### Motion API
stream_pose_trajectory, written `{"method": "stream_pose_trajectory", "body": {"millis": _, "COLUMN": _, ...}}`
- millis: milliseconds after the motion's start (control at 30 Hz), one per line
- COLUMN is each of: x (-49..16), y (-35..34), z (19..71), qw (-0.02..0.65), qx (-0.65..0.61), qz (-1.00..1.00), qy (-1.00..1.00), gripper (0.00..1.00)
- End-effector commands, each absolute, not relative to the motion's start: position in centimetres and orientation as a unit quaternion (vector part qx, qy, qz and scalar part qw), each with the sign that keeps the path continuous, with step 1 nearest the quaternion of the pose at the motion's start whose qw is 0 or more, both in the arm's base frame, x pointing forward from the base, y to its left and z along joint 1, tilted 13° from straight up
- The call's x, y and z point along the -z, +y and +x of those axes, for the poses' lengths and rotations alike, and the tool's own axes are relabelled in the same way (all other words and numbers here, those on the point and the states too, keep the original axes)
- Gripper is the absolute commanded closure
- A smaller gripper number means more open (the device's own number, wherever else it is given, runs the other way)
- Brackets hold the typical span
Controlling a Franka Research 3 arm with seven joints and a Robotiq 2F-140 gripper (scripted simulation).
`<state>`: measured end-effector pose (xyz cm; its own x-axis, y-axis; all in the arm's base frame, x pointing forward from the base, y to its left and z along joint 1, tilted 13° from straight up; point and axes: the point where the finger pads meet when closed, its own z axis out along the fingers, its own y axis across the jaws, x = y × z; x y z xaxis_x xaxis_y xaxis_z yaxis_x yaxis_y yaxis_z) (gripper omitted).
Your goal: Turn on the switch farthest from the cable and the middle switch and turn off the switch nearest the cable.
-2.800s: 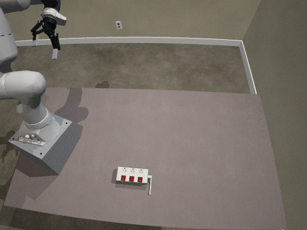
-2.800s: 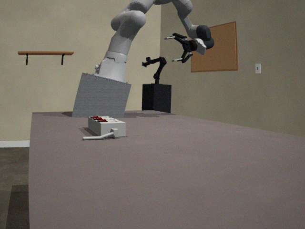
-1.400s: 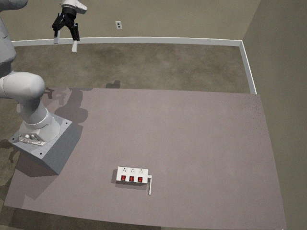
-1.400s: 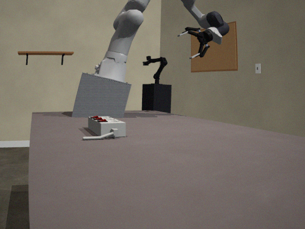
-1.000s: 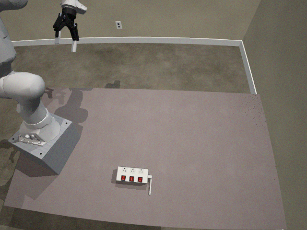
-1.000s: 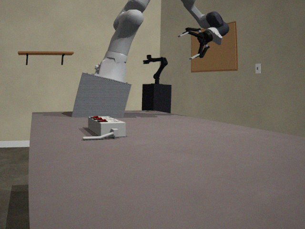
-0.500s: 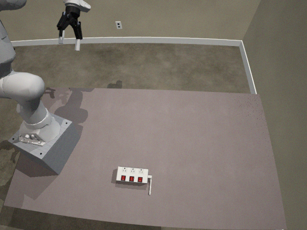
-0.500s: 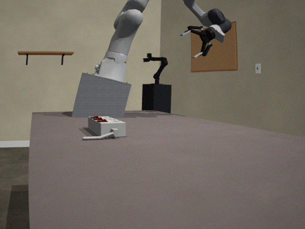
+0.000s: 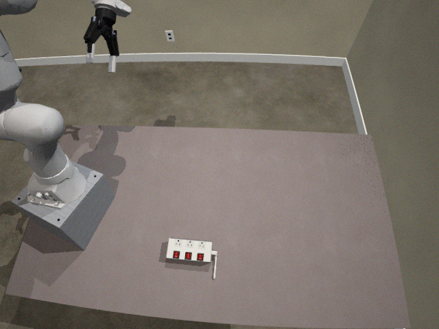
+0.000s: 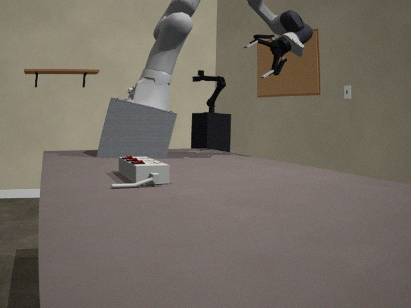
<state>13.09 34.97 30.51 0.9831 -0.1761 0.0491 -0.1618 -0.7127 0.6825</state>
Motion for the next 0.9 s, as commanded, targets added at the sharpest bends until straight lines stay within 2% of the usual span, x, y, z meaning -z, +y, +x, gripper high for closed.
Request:
{"method": "stream_pose_trajectory", "body": {"millis": 0, "x": -30.9, "y": 35.0, "z": 15.2, "qw": 0.347, "qx": 0.019, "qz": 0.934, "qy": -0.080, "gripper": 0.00}}
{"method": "stream_pose_trajectory", "body": {"millis": 600, "x": -30.9, "y": 35.0, "z": 15.2, "qw": 0.347, "qx": 0.019, "qz": 0.934, "qy": -0.080, "gripper": 0.00}}
{"method": "stream_pose_trajectory", "body": {"millis": 633, "x": -31.5, "y": 34.5, "z": 18.1, "qw": 0.321, "qx": 0.026, "qz": 0.944, "qy": -0.073, "gripper": 0.00}}
{"method": "stream_pose_trajectory", "body": {"millis": 867, "x": -31.5, "y": 34.5, "z": 18.1, "qw": 0.321, "qx": 0.026, "qz": 0.944, "qy": -0.073, "gripper": 0.00}}
